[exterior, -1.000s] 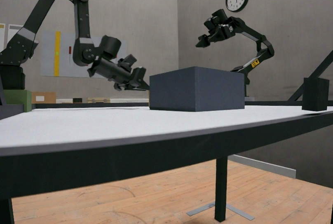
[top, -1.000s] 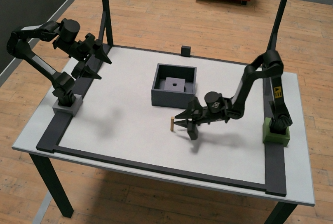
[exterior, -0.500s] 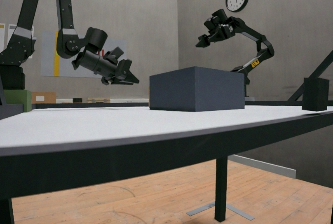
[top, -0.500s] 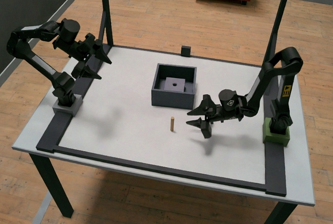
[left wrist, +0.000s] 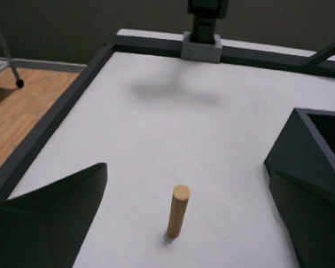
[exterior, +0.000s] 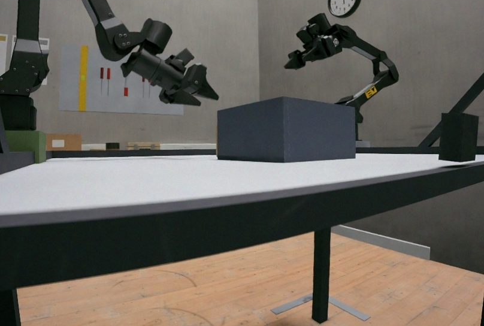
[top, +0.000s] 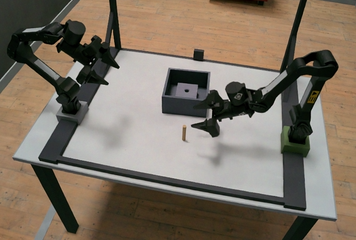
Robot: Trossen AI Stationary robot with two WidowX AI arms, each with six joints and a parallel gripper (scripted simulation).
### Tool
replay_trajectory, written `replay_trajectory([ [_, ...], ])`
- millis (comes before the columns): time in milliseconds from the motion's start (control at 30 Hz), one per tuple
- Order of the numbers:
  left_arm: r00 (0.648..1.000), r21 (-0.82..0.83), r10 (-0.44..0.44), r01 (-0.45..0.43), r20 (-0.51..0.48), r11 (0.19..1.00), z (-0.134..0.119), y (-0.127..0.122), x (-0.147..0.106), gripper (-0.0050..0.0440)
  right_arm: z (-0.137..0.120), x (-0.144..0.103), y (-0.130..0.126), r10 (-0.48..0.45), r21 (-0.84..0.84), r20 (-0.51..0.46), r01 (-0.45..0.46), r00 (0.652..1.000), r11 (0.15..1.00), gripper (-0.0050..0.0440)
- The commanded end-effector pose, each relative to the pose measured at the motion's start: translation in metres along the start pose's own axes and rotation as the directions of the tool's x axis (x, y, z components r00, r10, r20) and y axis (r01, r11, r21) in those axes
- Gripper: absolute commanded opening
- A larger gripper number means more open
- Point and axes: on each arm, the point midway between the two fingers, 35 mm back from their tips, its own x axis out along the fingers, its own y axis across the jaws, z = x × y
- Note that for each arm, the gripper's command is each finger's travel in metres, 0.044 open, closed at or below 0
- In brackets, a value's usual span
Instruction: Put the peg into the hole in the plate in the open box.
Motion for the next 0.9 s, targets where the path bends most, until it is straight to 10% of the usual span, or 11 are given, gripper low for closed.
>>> replay_trajectory([
  [0,0.998,0.002,0.010,-0.010,-0.055,1.000,0.013,-0.001,0.006,0.0440,0.002,-0.002,0.000,-0.001,-0.002,0.007,0.001,1.000,1.000,0.0440],
  [867,0.902,-0.011,0.035,-0.044,-0.430,0.999,0.046,-0.011,0.034,0.0440,0.002,-0.002,0.000,-0.001,-0.002,0.007,0.001,1.000,1.000,0.0440],
])
